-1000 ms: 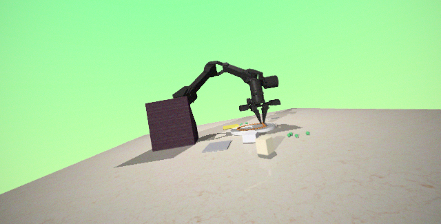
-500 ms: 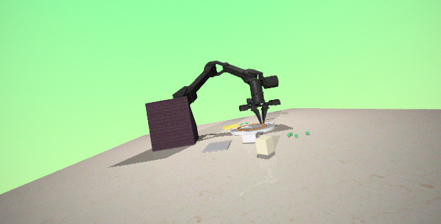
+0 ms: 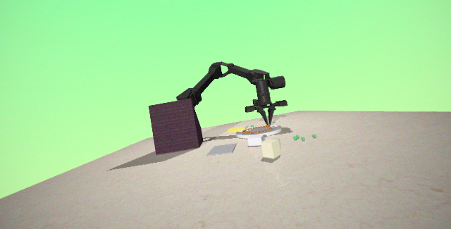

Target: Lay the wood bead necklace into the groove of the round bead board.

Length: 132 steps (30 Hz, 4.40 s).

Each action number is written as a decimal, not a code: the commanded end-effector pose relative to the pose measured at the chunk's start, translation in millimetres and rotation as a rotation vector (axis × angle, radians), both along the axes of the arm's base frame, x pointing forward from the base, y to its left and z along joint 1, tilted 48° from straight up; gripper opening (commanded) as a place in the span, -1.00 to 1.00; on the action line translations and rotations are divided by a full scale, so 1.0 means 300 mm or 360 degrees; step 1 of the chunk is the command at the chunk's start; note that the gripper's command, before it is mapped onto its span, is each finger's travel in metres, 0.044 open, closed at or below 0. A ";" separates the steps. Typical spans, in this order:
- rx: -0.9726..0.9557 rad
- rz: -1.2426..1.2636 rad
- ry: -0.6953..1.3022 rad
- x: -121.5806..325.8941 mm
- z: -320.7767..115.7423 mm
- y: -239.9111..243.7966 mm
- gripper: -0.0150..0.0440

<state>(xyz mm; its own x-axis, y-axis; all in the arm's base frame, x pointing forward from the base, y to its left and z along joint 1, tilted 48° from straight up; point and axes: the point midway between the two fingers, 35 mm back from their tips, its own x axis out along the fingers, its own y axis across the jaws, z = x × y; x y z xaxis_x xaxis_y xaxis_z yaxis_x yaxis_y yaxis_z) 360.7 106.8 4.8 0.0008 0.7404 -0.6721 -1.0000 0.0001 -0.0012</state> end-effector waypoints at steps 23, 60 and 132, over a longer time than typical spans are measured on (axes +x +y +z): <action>0.0005 0.0003 -0.0008 0.008 0.005 0.001 0.93; 0.0003 -0.0287 0.0312 -0.003 0.030 -0.088 -0.08; 0.0005 -0.0286 0.0312 -0.002 -0.025 -0.026 -0.49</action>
<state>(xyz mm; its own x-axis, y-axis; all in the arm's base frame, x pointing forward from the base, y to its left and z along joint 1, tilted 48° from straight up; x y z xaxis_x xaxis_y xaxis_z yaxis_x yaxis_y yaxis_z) 359.4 100.7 -4.1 0.0003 0.7404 -0.6721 -0.9646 0.1775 0.1951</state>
